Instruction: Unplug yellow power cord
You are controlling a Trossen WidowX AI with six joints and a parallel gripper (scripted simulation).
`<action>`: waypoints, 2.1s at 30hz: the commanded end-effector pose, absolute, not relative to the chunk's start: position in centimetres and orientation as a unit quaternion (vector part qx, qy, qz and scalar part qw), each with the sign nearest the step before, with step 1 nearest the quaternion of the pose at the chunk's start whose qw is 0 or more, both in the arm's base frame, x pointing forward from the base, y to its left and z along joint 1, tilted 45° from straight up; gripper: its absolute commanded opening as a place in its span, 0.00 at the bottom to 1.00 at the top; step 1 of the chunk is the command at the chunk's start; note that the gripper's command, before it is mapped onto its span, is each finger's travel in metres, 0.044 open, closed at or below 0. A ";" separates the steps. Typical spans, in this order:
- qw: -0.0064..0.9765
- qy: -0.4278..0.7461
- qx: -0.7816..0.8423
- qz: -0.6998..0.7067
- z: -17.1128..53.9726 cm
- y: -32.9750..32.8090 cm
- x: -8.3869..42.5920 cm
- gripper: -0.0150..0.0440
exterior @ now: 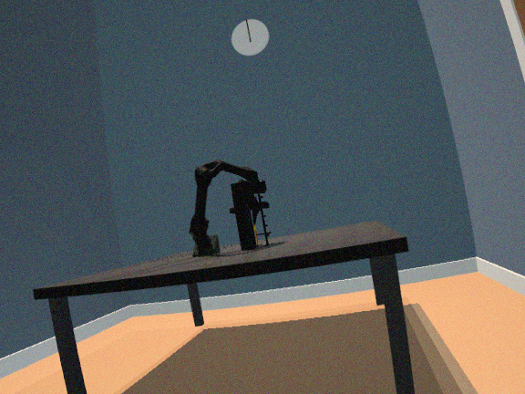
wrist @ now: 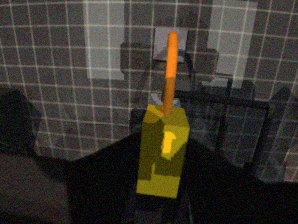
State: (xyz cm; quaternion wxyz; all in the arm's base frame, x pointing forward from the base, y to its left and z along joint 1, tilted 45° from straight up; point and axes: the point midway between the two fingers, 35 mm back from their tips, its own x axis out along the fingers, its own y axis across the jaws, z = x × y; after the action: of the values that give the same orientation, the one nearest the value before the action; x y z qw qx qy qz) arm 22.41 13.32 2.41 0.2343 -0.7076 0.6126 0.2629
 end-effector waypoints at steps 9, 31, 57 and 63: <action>0.270 0.597 -0.698 0.291 -0.4 17.9 21.9 0.25; 0.268 0.597 -0.698 0.290 0.9 16.9 22.1 0.53; 0.267 0.598 -0.699 0.289 3.4 14.3 22.1 0.53; 0.267 0.598 -0.699 0.289 3.7 13.8 22.1 0.53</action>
State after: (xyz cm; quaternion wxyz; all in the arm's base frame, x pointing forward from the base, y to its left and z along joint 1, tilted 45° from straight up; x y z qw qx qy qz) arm 22.26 14.25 3.64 0.2732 -0.6970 0.5965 0.2895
